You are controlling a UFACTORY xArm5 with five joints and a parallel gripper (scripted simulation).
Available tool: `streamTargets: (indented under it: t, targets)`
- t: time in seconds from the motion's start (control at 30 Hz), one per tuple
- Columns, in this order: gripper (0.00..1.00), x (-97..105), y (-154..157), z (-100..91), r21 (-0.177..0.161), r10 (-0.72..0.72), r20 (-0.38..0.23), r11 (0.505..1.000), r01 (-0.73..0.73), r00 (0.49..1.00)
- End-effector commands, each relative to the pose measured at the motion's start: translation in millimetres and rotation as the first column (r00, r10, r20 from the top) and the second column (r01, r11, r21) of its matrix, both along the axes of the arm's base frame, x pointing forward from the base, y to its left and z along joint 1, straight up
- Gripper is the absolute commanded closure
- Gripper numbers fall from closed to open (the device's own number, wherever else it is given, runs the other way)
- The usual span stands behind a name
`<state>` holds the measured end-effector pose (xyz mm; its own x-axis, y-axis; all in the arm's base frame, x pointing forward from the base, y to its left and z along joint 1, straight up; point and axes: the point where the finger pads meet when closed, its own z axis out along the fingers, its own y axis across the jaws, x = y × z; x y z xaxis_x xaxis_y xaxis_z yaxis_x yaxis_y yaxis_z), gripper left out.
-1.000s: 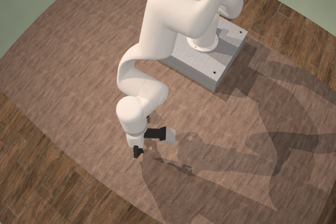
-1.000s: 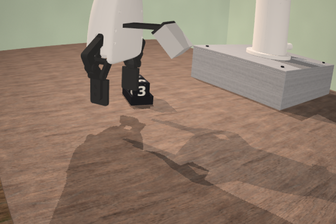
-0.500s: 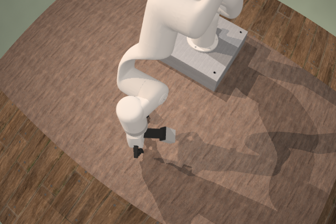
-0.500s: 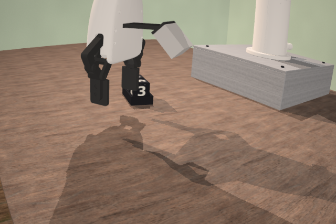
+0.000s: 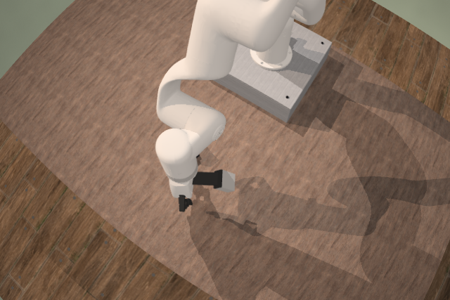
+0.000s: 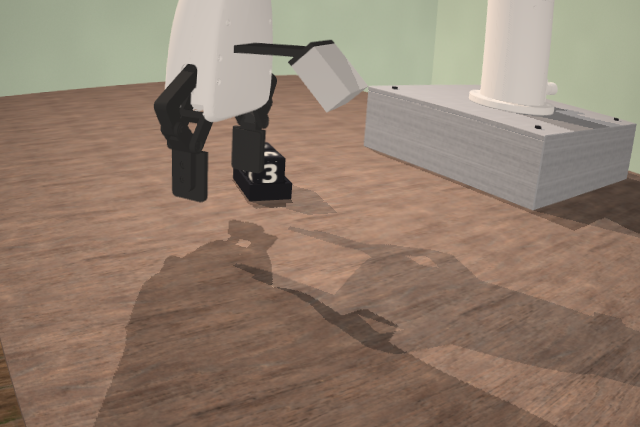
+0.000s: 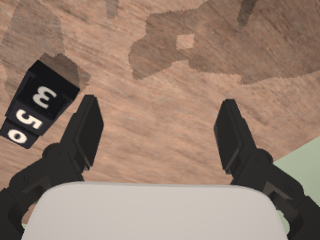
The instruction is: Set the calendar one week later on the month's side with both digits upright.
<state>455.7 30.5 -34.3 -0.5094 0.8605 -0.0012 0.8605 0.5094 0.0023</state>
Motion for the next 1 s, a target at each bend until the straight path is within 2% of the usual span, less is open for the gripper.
streamTargets:
  t: [0.0,0.4,0.73,0.97]
  targets:
    - [0.0,1.4,0.1,1.2,0.0,0.0,0.004,1.0,0.0,1.0]
    - [0.0,1.4,0.1,1.5,0.0,0.0,0.004,1.0,0.0,1.0]
    - [0.0,1.3,0.1,16.6,0.0,0.0,0.004,1.0,0.0,1.0]
    - [0.0,1.2,-0.2,17.6,0.0,-0.009,0.004,1.0,0.009,1.0]
